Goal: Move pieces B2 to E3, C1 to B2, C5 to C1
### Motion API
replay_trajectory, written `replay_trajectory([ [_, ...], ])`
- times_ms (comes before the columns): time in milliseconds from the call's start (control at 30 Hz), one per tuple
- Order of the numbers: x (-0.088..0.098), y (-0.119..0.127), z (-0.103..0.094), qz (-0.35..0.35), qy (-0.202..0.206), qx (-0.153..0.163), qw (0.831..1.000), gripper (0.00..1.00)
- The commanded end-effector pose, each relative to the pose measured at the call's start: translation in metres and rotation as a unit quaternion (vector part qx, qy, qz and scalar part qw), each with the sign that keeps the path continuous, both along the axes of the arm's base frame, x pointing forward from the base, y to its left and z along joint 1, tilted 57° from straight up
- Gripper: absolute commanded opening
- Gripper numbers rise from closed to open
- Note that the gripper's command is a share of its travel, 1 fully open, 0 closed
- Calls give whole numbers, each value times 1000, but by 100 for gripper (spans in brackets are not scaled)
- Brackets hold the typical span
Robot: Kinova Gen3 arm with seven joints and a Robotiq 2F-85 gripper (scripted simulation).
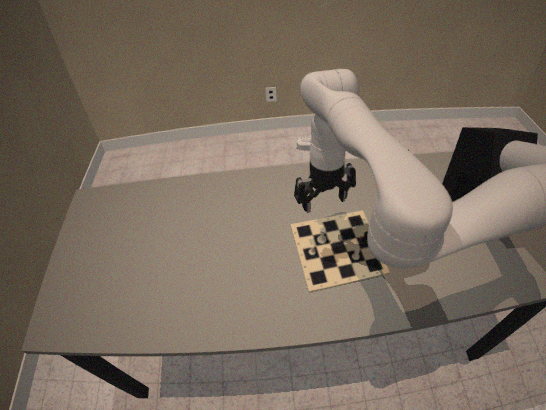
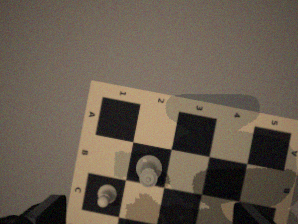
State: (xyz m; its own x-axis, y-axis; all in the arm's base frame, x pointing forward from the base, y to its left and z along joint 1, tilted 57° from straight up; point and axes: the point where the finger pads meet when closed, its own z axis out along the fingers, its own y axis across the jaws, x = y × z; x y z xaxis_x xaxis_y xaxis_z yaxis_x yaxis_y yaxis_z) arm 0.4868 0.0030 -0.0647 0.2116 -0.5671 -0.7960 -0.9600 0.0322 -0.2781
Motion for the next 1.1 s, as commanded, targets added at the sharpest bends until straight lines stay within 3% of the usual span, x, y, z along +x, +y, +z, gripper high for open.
replay_trajectory([
  [0,0,0,0,19,-31,-7,999,100],
  [67,1,1,-1,39,-61,-14,997,100],
  [133,1,1,-1,39,-61,-14,997,100],
  [267,1,2,-1,78,-120,-27,989,100],
  [633,2,6,-3,177,-273,-61,944,100],
  [700,2,6,-3,177,-273,-61,944,100],
  [1067,3,9,-5,259,-397,-89,876,100],
])
